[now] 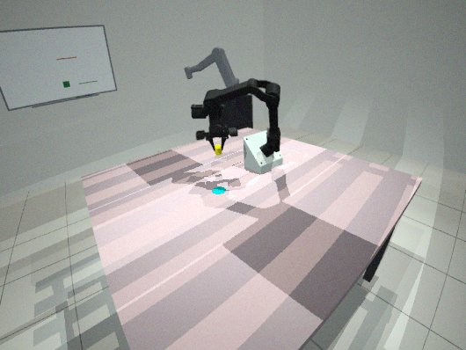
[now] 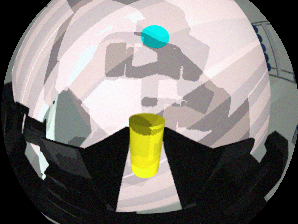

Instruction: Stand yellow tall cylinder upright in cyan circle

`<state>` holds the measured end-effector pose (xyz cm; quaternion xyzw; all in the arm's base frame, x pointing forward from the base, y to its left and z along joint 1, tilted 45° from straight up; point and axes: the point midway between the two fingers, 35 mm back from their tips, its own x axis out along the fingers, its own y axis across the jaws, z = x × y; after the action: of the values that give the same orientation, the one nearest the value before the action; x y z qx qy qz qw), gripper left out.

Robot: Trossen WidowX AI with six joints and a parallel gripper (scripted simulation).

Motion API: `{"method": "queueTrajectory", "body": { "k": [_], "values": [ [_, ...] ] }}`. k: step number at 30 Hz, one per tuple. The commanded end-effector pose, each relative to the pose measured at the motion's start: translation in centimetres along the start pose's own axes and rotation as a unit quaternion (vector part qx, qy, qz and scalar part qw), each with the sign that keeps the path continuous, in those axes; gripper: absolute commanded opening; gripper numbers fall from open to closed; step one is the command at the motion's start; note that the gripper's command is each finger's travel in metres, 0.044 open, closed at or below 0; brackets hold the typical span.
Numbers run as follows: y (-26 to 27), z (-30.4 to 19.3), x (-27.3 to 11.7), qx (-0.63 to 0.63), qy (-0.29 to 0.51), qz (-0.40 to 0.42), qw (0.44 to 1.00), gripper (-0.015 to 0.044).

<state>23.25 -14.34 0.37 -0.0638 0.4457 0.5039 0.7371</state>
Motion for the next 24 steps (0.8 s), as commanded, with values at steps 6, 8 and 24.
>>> {"method": "queueTrajectory", "body": {
  "k": [6, 8, 24],
  "values": [
    [-0.5, 1.4, -0.4, 0.069, 0.000, -0.004, 0.998, 0.0105],
    [-0.6, 1.7, -0.5, 0.086, 0.000, -0.004, 0.996, 0.0105],
    [-1.3, 4.3, -0.9, 0.219, 0.000, -0.005, 0.976, 0.0105]
  ]
}}
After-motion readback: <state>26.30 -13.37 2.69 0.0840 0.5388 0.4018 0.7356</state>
